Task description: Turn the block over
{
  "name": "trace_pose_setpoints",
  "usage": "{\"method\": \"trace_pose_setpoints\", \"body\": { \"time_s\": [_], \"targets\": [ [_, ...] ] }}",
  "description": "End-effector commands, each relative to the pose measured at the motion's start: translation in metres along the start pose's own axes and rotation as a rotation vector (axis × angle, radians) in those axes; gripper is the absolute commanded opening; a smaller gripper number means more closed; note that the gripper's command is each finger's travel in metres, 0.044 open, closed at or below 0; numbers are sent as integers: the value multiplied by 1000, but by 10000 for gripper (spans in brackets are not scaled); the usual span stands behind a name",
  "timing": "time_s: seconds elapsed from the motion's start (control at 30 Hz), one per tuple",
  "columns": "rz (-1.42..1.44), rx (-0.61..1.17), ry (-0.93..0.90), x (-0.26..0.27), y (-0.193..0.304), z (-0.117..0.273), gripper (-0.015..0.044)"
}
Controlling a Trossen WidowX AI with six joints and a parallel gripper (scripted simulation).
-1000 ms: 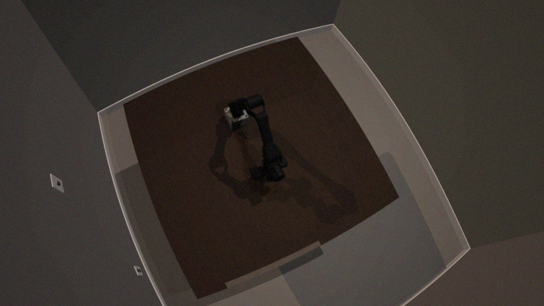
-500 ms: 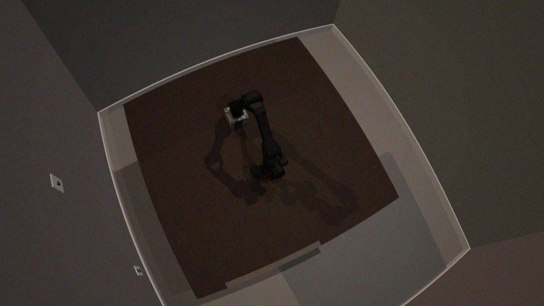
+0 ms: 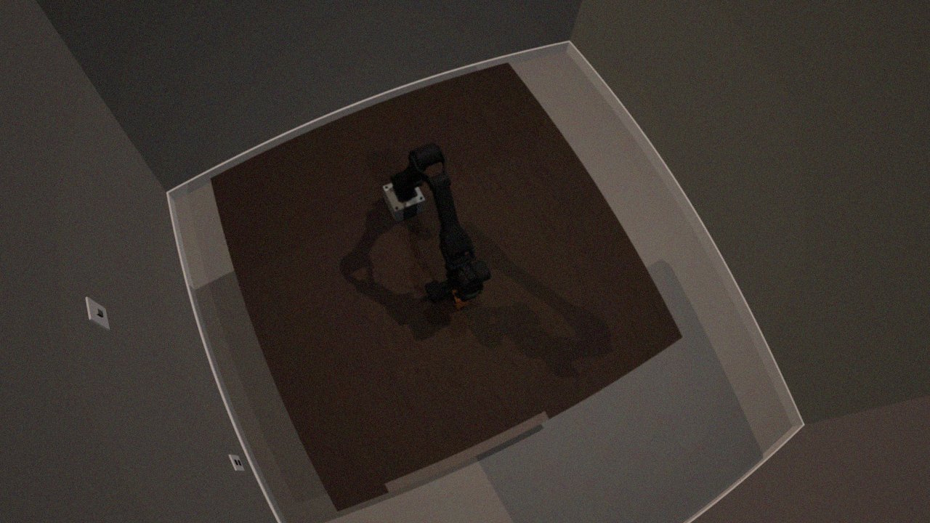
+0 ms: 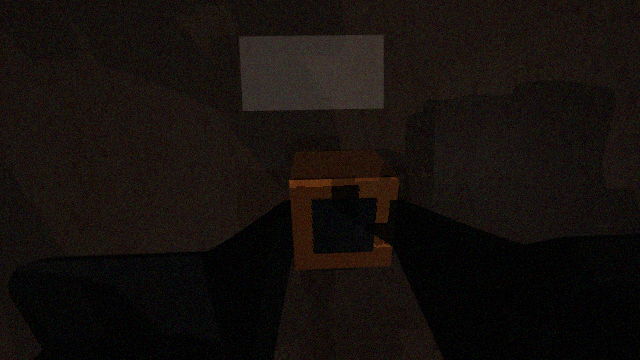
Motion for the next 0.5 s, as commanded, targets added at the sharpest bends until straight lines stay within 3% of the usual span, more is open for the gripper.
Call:
{"method": "trace_pose_setpoints", "body": {
  "time_s": [0.0, 0.47],
  "targets": [
    [-4, -67, 12, 0, 4, 1, 0],
    [-4, -241, 29, 1, 14, 4, 0]
  ]
}}
Point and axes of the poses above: the point midway between the two fingers, 35 mm back from their tips, its own z axis back along the fingers, its own x axis across the jaws, y = z × x, the point moved 3 cm from there along z, back along the fingers, and after that the axes turned 6 degrees about z, right-handed, at the moved point
